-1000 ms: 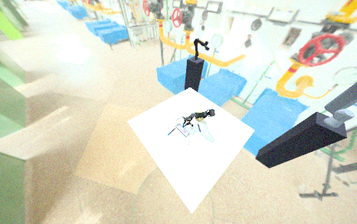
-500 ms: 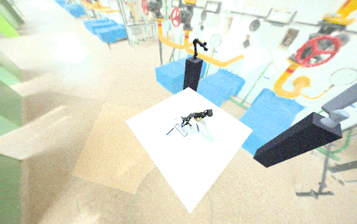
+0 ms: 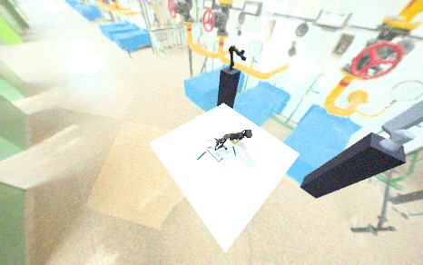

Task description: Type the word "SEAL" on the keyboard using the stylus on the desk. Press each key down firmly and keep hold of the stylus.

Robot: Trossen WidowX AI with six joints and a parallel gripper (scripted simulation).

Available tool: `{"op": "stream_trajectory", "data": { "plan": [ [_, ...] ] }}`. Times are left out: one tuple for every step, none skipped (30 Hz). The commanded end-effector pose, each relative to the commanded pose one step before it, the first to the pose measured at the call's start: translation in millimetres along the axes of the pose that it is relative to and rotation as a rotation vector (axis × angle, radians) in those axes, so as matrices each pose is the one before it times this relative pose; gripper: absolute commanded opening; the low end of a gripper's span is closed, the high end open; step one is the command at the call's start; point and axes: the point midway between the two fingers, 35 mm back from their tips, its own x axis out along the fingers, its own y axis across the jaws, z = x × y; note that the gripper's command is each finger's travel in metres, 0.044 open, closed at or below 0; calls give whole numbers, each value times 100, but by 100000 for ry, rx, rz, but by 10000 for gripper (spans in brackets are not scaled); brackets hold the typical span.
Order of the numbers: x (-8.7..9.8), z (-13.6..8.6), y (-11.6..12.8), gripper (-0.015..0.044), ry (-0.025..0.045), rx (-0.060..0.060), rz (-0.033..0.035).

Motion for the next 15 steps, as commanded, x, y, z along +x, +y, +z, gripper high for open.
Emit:
{"op": "stream_trajectory", "data": {
  "plan": [
    [-68,-6,8,81,-316,212,-425],
    [-17,-10,17,81,1,1,0],
    [10,-18,0,81,0,1,0],
    [23,-41,1,81,1,2,1],
    [36,-64,1,81,1,3,1],
    [48,-86,1,81,1,4,2],
    [43,-78,1,81,1,4,2],
    [36,-66,2,81,0,4,2],
    [24,-44,1,81,0,3,1],
    [8,-16,0,81,0,1,1],
    [0,0,0,81,0,0,0],
    [11,-20,0,81,0,1,0],
    [14,-25,0,81,0,1,1],
    [26,-46,1,81,1,2,1],
    [23,-42,1,81,0,2,1]
  ]
}}
